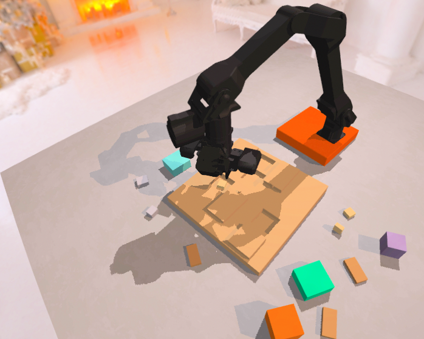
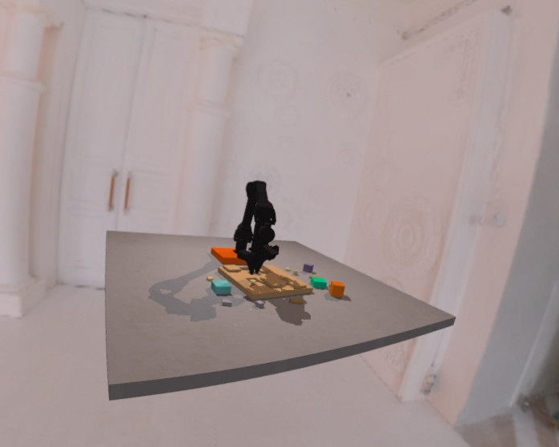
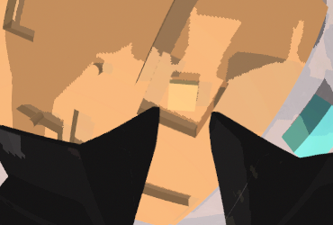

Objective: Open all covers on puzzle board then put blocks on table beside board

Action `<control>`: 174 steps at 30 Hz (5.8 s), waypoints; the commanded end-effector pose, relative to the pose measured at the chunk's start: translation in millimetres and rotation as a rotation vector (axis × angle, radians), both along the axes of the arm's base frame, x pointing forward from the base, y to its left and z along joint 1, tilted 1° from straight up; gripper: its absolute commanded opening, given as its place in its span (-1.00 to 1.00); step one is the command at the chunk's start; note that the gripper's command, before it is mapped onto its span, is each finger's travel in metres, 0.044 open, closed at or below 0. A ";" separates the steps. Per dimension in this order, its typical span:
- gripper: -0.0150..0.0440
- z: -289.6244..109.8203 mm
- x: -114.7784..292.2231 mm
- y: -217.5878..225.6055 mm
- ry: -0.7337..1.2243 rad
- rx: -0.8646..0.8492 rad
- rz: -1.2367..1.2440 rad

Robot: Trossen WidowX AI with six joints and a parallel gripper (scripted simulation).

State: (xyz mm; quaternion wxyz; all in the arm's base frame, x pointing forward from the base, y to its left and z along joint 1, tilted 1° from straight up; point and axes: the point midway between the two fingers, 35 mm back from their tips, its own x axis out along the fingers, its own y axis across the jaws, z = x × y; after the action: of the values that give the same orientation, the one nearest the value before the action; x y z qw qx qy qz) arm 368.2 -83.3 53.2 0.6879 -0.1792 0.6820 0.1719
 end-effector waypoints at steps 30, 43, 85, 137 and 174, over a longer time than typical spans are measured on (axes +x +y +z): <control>0.00 -12.1 -0.5 0.2 0.002 0.003 0.004; 0.00 -23.6 -0.3 0.7 0.002 0.003 0.004; -0.22 -32.3 0.4 0.0 -0.001 0.000 0.001; -0.22 47.9 0.2 0.3 0.002 0.003 0.004; -0.22 63.0 -51.2 -99.8 0.006 -0.006 0.004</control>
State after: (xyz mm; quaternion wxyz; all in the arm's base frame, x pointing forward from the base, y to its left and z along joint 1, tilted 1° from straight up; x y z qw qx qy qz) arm 325.9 -171.7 115.9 0.6862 -0.1802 0.6834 0.1722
